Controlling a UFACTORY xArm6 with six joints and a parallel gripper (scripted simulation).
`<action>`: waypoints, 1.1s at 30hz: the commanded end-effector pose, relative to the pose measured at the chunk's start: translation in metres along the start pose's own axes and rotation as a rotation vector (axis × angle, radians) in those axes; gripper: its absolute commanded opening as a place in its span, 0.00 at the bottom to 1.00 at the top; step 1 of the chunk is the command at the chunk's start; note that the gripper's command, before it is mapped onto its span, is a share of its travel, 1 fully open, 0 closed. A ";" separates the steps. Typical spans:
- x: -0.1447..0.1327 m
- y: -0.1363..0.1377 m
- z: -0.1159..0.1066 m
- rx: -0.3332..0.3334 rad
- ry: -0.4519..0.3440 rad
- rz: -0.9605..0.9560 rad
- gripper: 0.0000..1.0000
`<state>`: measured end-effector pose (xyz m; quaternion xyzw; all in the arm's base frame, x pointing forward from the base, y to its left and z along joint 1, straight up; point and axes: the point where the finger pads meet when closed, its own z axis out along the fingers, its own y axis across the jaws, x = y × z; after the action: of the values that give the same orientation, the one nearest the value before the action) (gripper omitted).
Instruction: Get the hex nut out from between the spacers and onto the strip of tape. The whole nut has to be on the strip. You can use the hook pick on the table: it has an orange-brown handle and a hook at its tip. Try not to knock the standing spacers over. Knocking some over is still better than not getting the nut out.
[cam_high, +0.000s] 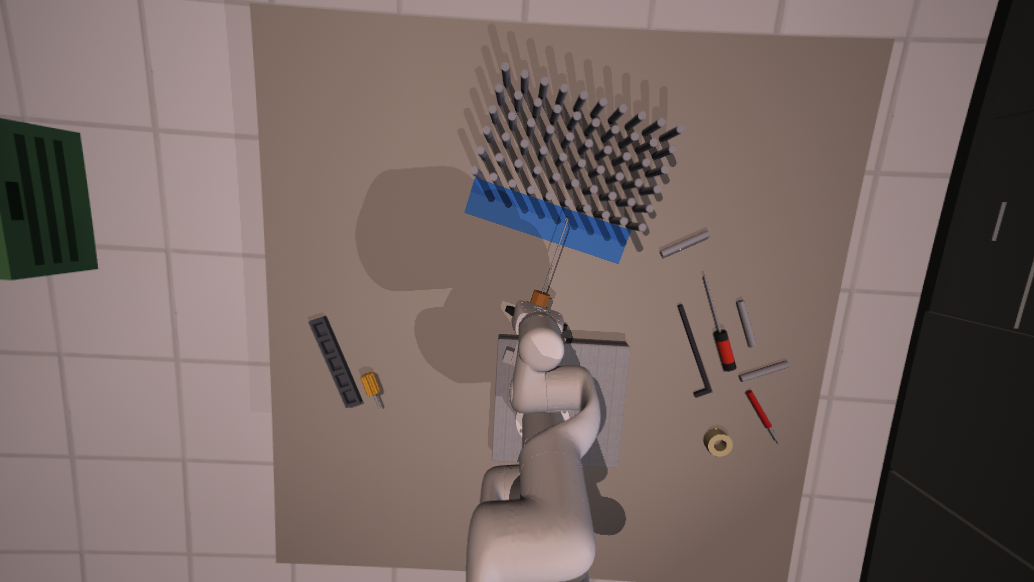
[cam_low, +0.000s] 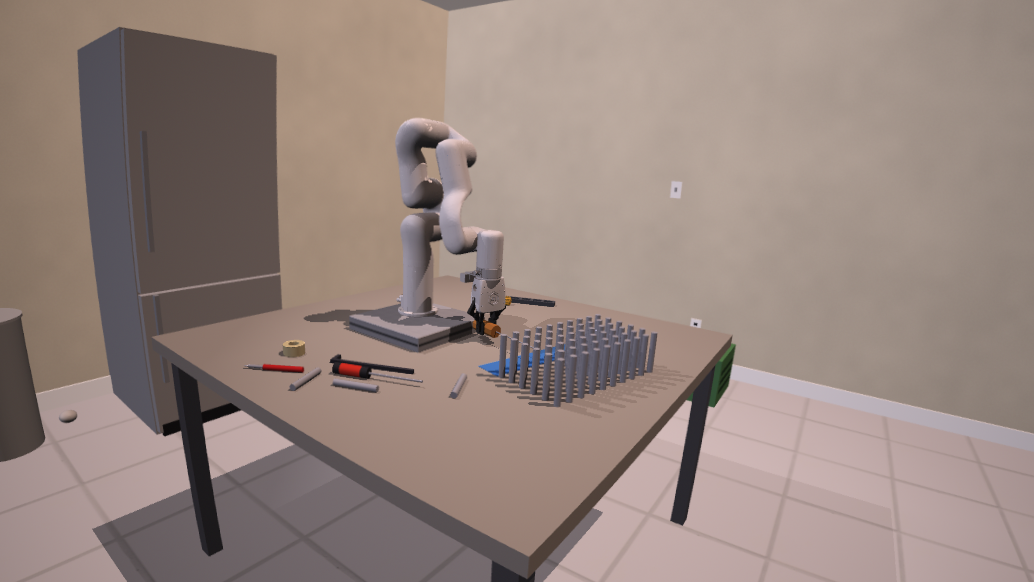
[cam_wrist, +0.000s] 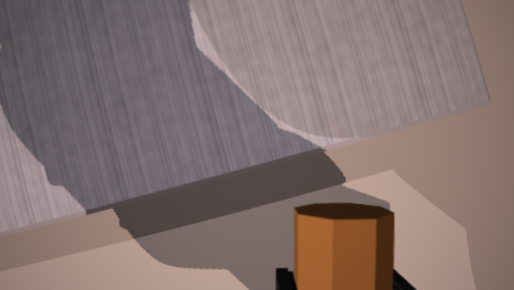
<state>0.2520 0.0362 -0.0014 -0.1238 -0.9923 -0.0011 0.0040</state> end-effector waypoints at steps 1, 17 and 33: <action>-0.001 0.002 -0.001 -0.001 -0.003 0.000 0.00; -0.001 0.021 -0.001 -0.001 -0.003 0.000 0.00; -0.001 0.046 -0.001 -0.001 -0.003 0.000 0.00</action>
<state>0.2630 0.0794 -0.0013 -0.1235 -0.9923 -0.0011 0.0039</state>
